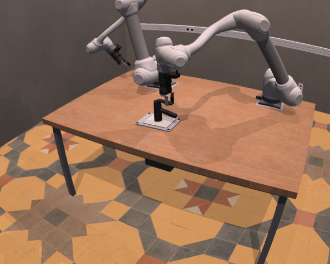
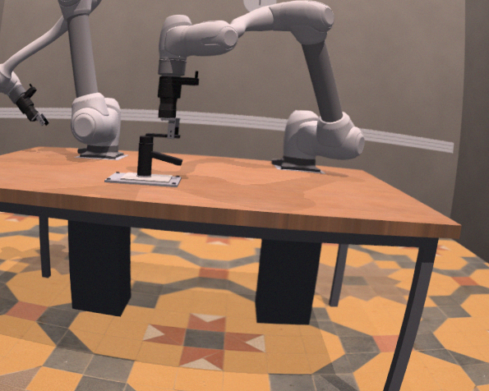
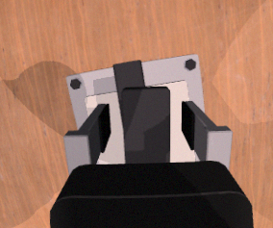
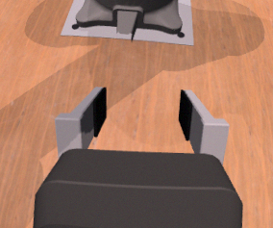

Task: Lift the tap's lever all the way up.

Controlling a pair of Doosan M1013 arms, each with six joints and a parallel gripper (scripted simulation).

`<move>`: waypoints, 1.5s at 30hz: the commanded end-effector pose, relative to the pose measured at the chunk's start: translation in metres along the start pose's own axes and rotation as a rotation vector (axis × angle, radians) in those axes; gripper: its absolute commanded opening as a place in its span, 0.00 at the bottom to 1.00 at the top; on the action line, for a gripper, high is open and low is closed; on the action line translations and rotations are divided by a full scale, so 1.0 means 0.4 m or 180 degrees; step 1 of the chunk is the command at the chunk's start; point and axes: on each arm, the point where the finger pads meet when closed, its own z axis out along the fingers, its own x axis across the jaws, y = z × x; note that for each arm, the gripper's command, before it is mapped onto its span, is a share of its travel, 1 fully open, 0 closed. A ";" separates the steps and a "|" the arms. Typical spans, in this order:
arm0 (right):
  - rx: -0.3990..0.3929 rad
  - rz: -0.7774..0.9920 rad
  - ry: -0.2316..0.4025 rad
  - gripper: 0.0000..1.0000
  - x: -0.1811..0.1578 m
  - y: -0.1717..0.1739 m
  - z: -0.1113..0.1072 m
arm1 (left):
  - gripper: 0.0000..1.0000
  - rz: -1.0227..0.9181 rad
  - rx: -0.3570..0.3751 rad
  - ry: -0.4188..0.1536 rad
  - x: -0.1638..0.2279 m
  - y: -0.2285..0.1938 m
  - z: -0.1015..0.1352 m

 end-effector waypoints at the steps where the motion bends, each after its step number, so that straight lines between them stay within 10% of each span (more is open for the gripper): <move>1: -0.0003 0.0000 0.0001 1.00 0.000 0.000 -0.001 | 1.00 0.0000 -0.0002 0.0005 0.001 0.000 0.003; 45: -0.0003 0.0000 0.0001 1.00 0.000 0.000 -0.001 | 1.00 0.0000 -0.0002 0.0005 0.001 0.000 0.025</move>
